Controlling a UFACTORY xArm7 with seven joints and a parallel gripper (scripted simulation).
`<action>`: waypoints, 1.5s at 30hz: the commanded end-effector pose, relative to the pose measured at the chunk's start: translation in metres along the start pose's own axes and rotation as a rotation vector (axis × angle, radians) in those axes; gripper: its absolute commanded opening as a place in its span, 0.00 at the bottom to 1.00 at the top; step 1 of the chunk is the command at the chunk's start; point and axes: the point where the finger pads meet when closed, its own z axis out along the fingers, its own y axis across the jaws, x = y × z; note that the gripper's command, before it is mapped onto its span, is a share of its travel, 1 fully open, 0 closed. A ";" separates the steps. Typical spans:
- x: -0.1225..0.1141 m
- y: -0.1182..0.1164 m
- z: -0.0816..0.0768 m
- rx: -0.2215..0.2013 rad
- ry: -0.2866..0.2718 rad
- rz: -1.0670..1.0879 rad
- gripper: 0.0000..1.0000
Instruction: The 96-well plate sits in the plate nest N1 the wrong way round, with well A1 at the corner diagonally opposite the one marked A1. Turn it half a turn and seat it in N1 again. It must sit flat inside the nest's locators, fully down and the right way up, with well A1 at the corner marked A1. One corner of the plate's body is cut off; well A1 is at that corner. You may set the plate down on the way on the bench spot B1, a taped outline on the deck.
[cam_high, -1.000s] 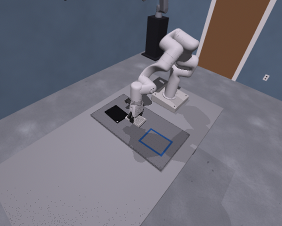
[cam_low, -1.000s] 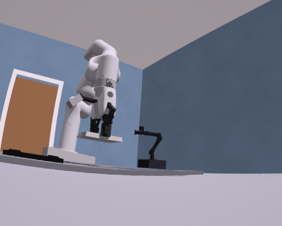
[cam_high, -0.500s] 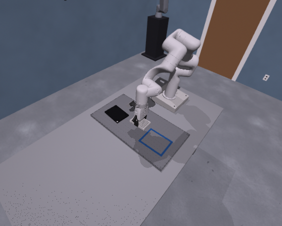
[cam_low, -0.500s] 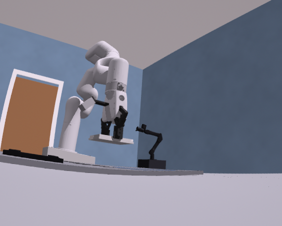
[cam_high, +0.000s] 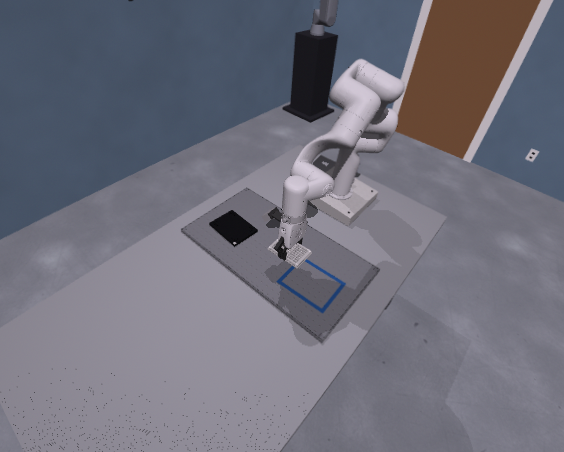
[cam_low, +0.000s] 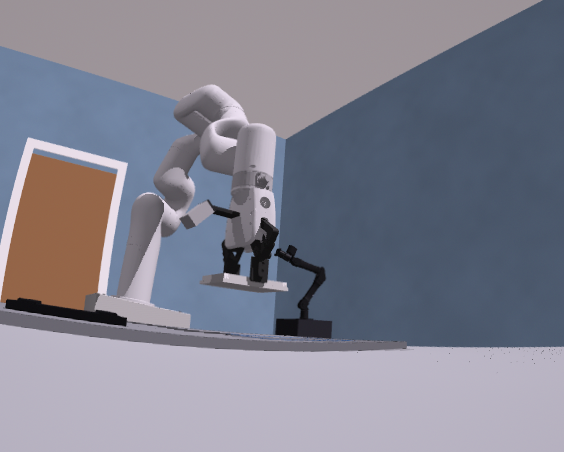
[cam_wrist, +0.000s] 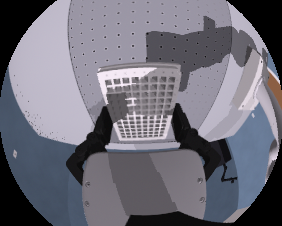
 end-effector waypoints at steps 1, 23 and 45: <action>-0.012 -0.002 -0.001 0.004 -0.001 -0.001 0.00; -0.079 -0.004 0.001 0.004 -0.001 -0.001 0.00; -0.107 -0.005 0.002 0.004 -0.001 -0.001 0.00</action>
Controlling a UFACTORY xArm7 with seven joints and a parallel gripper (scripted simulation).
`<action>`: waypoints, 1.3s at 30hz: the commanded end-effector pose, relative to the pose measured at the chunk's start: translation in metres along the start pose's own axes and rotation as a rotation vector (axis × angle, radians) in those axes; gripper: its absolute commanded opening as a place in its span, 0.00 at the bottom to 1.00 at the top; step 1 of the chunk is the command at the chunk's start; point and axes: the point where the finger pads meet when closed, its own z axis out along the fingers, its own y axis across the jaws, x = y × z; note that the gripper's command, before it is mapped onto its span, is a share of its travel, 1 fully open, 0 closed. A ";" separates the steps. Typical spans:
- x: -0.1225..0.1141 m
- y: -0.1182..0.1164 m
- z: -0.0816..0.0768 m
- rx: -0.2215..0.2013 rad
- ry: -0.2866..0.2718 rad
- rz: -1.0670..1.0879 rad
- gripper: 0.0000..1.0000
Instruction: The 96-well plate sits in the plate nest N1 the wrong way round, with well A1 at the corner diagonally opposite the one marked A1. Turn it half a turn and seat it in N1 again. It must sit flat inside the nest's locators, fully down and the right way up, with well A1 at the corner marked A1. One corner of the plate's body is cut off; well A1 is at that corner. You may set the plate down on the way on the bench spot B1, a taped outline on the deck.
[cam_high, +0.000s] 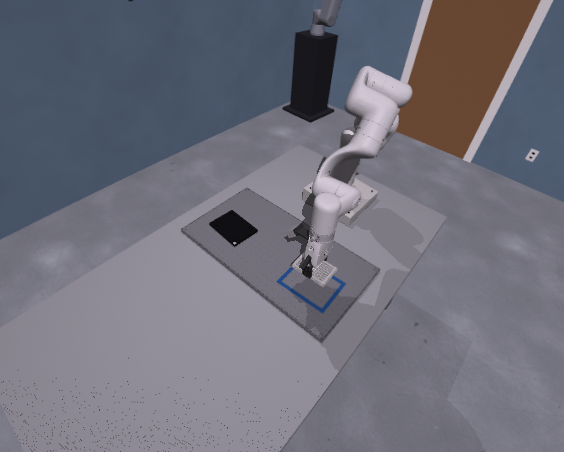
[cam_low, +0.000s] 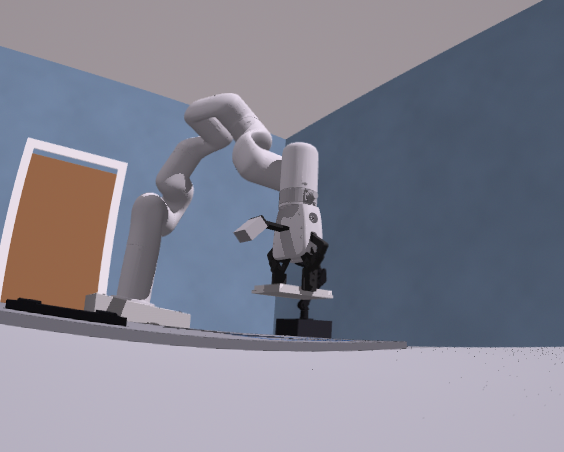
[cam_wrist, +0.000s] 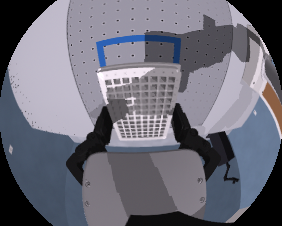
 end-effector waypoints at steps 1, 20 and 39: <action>-0.001 -0.001 -0.002 0.004 -0.002 0.000 0.00; -0.001 -0.001 -0.002 0.004 -0.002 0.000 0.00; -0.001 -0.001 0.018 0.004 -0.002 0.000 0.00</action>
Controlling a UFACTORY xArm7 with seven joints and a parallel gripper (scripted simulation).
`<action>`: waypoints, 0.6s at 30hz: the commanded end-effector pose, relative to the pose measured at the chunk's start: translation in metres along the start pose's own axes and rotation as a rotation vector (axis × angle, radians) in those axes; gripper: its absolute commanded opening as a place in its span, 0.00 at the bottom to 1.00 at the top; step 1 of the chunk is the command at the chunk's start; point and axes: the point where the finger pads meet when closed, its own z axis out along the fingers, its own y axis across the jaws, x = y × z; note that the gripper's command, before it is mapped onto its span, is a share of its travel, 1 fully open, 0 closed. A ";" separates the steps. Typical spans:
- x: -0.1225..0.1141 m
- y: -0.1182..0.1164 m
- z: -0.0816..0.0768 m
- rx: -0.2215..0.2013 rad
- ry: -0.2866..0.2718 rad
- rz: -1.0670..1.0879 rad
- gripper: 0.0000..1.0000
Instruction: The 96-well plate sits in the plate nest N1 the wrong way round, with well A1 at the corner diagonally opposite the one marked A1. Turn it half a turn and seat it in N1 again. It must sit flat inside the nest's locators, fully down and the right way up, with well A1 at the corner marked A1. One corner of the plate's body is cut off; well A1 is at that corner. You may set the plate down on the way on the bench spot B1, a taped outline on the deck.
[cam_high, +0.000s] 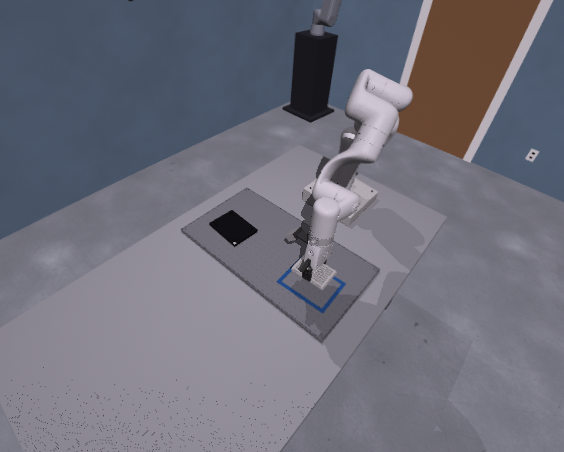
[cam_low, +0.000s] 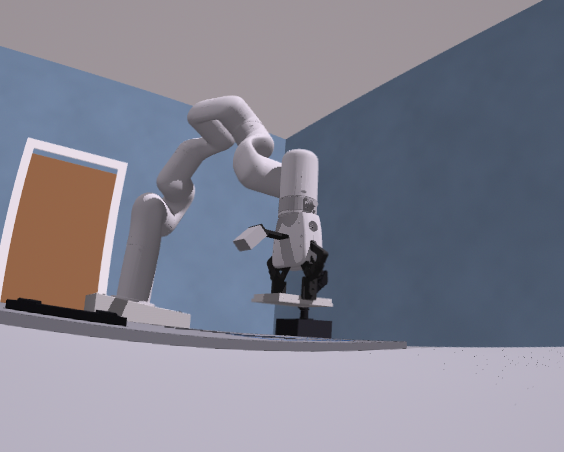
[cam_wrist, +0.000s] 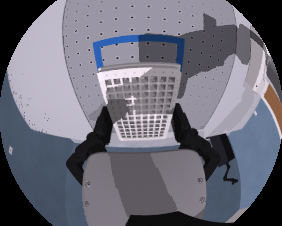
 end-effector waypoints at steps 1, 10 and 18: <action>0.000 -0.001 0.004 0.003 -0.002 0.000 0.00; 0.000 -0.001 0.019 0.003 -0.001 0.000 0.00; 0.000 -0.001 0.029 0.003 -0.001 0.000 0.00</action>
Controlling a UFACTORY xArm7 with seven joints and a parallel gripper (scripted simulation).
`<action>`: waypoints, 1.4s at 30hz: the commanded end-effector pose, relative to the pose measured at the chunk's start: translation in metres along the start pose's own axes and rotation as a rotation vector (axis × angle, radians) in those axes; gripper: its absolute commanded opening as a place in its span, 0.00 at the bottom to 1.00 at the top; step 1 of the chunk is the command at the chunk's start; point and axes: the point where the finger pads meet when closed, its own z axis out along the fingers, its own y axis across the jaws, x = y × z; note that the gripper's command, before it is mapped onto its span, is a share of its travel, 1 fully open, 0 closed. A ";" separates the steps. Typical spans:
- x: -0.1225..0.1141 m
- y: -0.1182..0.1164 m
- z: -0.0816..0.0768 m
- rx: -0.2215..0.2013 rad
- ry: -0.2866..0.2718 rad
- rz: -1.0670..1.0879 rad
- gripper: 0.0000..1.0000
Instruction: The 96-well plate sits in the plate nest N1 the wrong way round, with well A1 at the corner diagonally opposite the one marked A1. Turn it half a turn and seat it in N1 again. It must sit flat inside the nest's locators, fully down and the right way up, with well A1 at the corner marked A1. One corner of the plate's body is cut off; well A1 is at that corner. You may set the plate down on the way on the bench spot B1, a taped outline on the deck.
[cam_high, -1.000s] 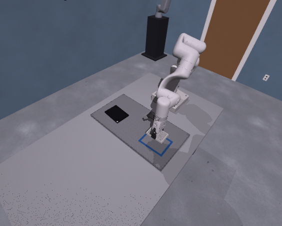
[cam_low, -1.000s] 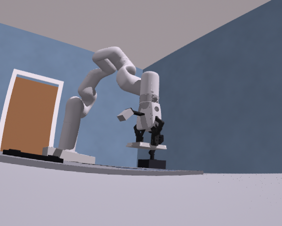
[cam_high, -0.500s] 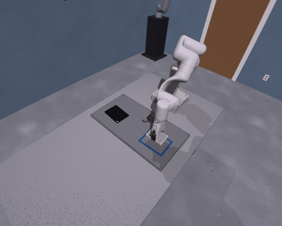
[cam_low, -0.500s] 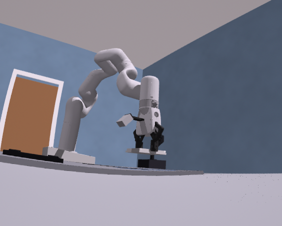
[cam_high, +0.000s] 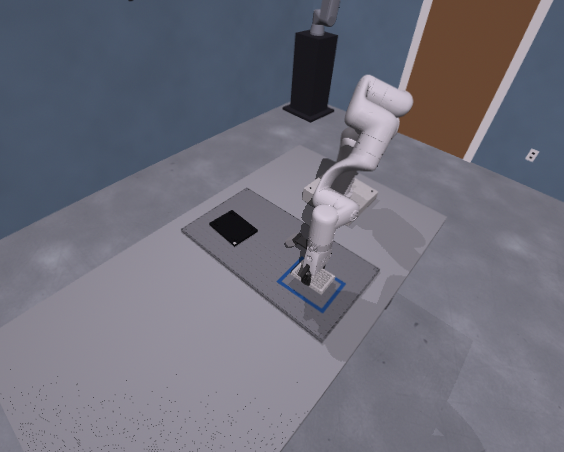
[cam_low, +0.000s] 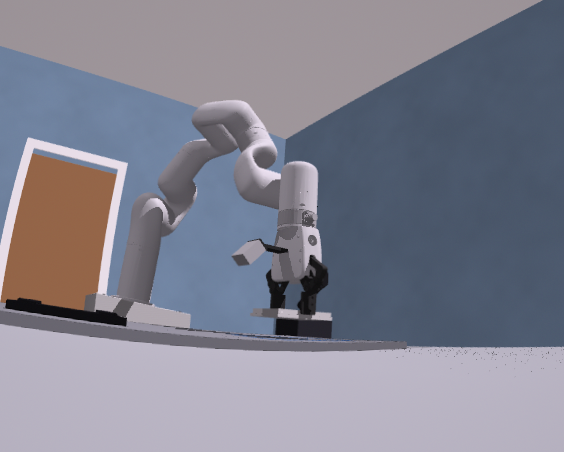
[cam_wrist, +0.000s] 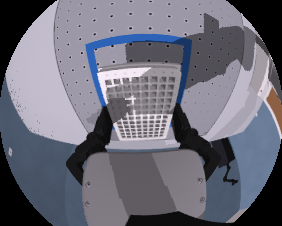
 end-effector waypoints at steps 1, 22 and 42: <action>0.000 -0.001 0.004 0.004 -0.002 0.000 0.00; 0.000 -0.001 0.024 0.004 -0.002 0.000 0.00; 0.000 -0.001 0.025 0.004 -0.002 0.000 0.00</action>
